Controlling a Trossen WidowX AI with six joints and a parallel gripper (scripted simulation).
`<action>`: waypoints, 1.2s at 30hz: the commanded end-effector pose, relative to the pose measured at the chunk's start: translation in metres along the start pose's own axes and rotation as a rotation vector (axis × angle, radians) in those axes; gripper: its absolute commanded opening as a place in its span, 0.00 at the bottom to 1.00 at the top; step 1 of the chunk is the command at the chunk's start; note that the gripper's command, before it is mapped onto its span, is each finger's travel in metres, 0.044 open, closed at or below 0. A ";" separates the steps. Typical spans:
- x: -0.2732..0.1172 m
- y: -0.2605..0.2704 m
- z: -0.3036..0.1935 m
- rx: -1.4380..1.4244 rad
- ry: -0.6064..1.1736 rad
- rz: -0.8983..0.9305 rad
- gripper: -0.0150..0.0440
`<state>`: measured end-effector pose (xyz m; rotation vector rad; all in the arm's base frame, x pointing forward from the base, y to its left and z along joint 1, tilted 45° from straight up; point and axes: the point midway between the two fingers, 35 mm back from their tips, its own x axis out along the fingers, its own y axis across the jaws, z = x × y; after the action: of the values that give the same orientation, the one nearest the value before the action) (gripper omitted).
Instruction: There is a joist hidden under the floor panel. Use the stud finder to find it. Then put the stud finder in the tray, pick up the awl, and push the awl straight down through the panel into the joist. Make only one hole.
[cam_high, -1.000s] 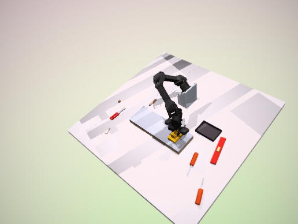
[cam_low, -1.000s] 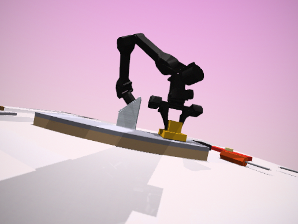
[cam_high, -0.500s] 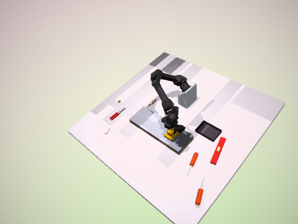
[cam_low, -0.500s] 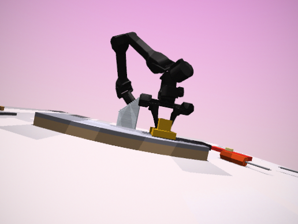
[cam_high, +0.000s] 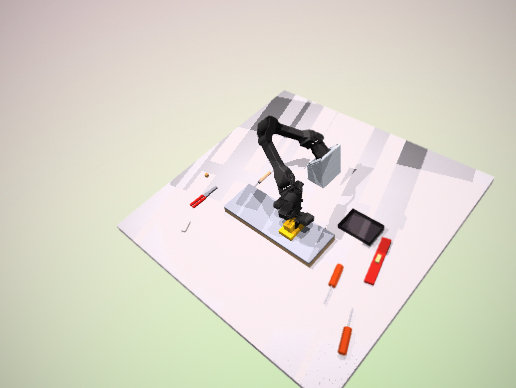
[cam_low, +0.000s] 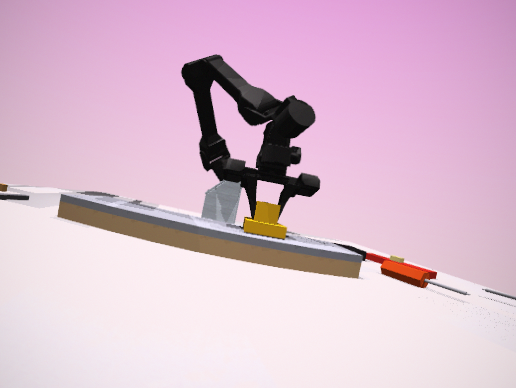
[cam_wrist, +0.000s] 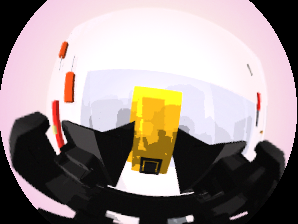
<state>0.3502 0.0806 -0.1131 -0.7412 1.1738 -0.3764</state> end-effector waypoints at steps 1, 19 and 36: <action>0.001 -0.014 0.000 0.002 0.001 -0.009 0.25; 0.001 -0.055 0.000 0.001 0.002 -0.012 0.25; 0.001 -0.094 0.000 0.000 0.002 -0.014 0.25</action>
<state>0.3594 0.0221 -0.0561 -0.7502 1.1721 -0.3836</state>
